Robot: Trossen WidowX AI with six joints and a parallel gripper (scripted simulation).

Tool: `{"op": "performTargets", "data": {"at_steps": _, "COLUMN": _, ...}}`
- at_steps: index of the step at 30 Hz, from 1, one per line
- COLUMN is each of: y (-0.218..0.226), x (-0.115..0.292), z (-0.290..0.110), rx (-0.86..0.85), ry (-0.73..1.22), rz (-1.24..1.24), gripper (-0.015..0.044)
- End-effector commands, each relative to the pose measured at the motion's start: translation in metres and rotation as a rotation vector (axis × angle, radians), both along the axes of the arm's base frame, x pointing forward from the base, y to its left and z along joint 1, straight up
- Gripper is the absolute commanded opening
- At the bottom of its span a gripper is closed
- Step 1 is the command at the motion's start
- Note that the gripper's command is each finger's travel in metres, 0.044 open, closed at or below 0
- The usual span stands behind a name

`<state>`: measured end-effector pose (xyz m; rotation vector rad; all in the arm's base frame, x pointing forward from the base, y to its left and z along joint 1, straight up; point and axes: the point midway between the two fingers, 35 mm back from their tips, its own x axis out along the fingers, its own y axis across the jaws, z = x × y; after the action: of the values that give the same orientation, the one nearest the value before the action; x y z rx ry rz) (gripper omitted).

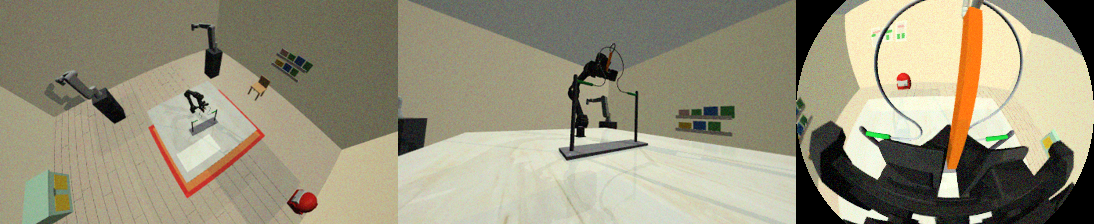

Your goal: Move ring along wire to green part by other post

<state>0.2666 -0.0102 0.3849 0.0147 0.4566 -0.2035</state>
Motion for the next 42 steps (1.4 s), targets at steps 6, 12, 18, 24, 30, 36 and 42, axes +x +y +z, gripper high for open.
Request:
{"op": "performTargets", "data": {"at_steps": 6, "y": -0.004, "x": -0.001, "z": 0.000, "rx": -0.126, "ry": 0.008, "rz": -0.001, "gripper": -0.0150}}
{"op": "performTargets", "data": {"at_steps": 12, "y": -0.007, "x": -0.001, "z": 0.000, "rx": -0.202, "ry": 0.014, "rz": -0.002, "gripper": -0.0150}}
{"op": "performTargets", "data": {"at_steps": 18, "y": -0.009, "x": -0.001, "z": 0.001, "rx": -0.277, "ry": 0.019, "rz": -0.003, "gripper": -0.0150}}
{"op": "performTargets", "data": {"at_steps": 24, "y": -0.012, "x": -0.001, "z": 0.002, "rx": -0.352, "ry": 0.025, "rz": -0.004, "gripper": -0.0150}}
{"op": "performTargets", "data": {"at_steps": 30, "y": -0.014, "x": -0.001, "z": 0.002, "rx": -0.428, "ry": 0.031, "rz": -0.005, "gripper": -0.0150}}
{"op": "performTargets", "data": {"at_steps": 36, "y": -0.017, "x": -0.002, "z": 0.004, "rx": -0.503, "ry": 0.036, "rz": -0.006, "gripper": -0.0150}}
{"op": "performTargets", "data": {"at_steps": 42, "y": -0.019, "x": -0.002, "z": 0.005, "rx": -0.578, "ry": 0.042, "rz": -0.007, "gripper": -0.0150}}
